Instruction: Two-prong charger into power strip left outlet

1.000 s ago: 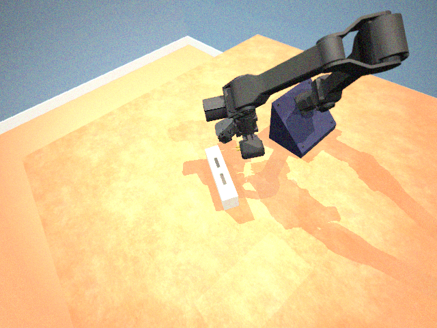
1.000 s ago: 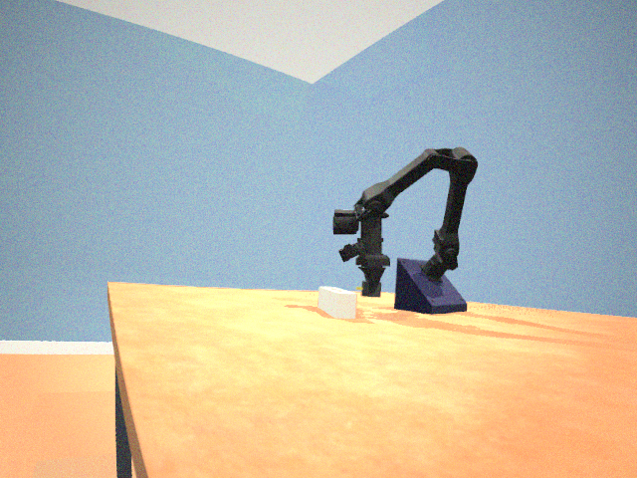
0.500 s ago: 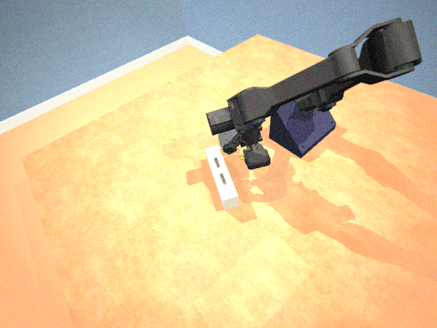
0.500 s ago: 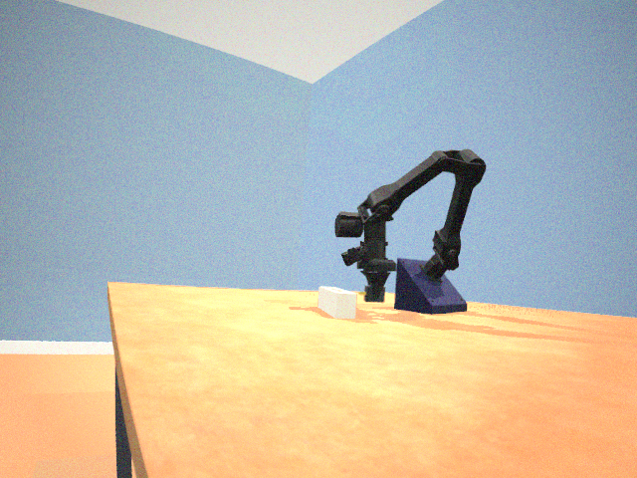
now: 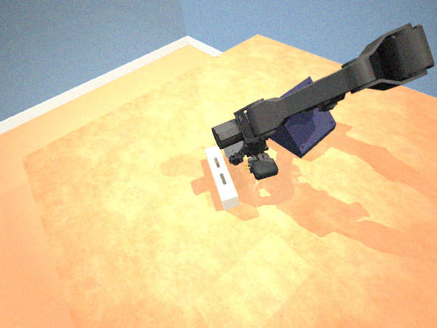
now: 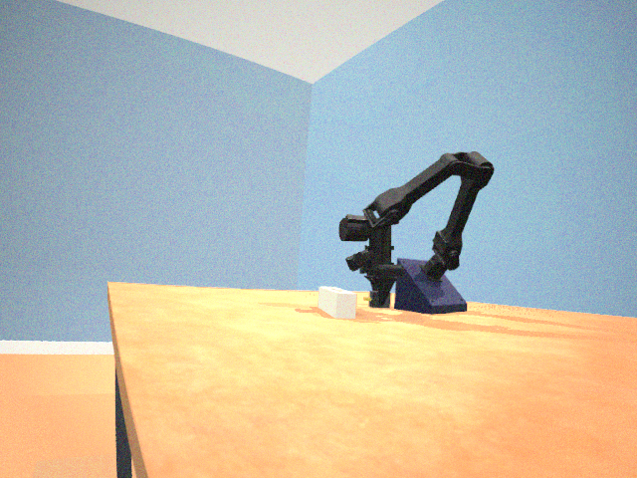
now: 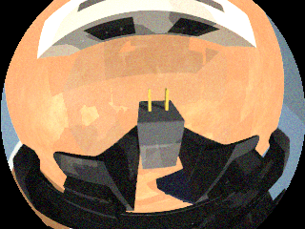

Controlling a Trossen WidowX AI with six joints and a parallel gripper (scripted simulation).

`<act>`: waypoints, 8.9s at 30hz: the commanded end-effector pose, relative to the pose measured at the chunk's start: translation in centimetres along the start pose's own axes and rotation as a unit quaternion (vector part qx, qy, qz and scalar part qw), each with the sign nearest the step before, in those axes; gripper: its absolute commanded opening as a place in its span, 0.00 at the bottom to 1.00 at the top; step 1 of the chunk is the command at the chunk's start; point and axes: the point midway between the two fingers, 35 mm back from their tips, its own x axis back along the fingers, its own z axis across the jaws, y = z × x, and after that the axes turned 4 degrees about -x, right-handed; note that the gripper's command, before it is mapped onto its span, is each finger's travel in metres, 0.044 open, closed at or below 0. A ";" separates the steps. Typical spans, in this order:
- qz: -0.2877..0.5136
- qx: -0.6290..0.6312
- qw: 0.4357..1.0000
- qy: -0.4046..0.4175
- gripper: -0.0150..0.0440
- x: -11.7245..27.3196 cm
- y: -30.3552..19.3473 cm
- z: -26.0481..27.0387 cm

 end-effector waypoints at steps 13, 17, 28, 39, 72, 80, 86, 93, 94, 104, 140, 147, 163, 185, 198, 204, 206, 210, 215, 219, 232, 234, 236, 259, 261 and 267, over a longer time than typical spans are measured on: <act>-0.001 0.023 1.000 0.007 0.25 -0.6 -0.3 2.3; -0.001 0.023 1.000 0.007 0.25 -0.5 0.1 2.4; -0.001 0.025 1.000 0.008 0.25 -0.5 1.4 2.8; 0.000 0.027 1.000 0.008 0.25 -0.5 2.6 3.1; 0.000 0.030 1.000 0.009 0.25 -0.5 4.1 3.5; 0.000 0.030 1.000 0.009 0.25 -0.5 4.2 3.5; 0.000 0.030 1.000 0.009 0.25 -0.5 4.3 3.5; 0.000 0.030 1.000 0.009 0.25 -0.5 4.5 3.6; 0.000 0.030 1.000 0.009 0.25 -0.5 4.5 3.6; 0.000 0.030 1.000 0.009 0.25 -0.4 4.7 3.6; -0.001 0.030 1.000 0.009 0.25 -0.4 5.5 3.7; -0.001 0.030 1.000 0.009 0.25 -0.4 5.7 3.7; -0.001 0.030 1.000 0.009 0.25 -0.3 6.1 3.8; -0.001 0.030 1.000 0.009 0.25 -0.2 6.9 3.9; -0.001 0.030 1.000 0.009 0.25 -0.1 7.4 4.0; -0.001 0.030 1.000 0.009 0.25 -0.1 7.5 4.0; -0.001 0.030 1.000 0.009 0.25 -0.1 7.5 4.0; -0.001 0.030 1.000 0.009 0.25 -0.1 7.5 4.0; -0.001 0.030 1.000 0.009 0.25 -0.1 7.4 4.0; -0.001 0.030 1.000 0.009 0.25 -0.1 7.3 4.0; -0.001 0.030 1.000 0.009 0.25 -0.1 7.2 4.0; -0.001 0.030 1.000 0.009 0.25 -0.1 7.1 3.9; -0.001 0.030 1.000 0.009 0.25 -0.1 7.1 3.9; -0.001 0.030 1.000 0.008 0.25 0.1 7.2 3.9; -0.001 0.030 1.000 0.008 0.25 0.2 7.2 4.0; -0.001 0.030 1.000 0.008 0.25 0.2 7.2 4.0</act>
